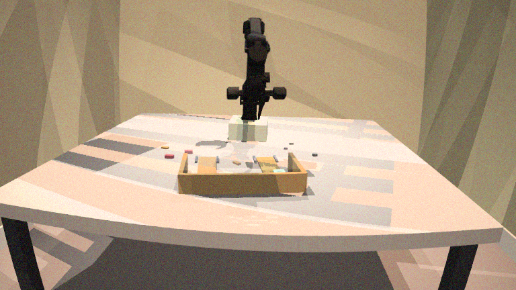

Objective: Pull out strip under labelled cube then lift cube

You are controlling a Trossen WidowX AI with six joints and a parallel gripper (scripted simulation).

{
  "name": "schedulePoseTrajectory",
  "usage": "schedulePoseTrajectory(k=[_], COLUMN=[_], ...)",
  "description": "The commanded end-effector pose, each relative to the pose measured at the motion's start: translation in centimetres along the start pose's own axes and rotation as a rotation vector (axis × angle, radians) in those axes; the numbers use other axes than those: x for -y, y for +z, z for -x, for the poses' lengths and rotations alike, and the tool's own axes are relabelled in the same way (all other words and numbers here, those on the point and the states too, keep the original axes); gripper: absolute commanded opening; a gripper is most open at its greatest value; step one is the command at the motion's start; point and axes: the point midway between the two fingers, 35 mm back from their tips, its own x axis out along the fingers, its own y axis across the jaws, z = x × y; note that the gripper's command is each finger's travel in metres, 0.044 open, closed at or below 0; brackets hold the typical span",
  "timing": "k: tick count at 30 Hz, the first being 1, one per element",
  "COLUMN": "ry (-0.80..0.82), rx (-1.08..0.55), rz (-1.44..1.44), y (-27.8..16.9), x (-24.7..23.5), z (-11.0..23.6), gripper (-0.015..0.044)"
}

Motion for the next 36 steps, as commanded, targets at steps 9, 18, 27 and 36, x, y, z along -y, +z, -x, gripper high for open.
schedulePoseTrajectory(k=[9,18,27,36], ry=[0.007,0.007,0.007,0.007], rx=[-0.393,-0.393,-0.393,-0.393], rz=[0.076,0.076,0.076,0.076], y=[-0.8,-1.1,-1.6,-2.3], x=[-3.4,-3.4,-3.3,-3.3], z=[-5.8,-6.6,-8.0,-9.4], gripper=[0.0000,0.0000,0.0000,0.0000])
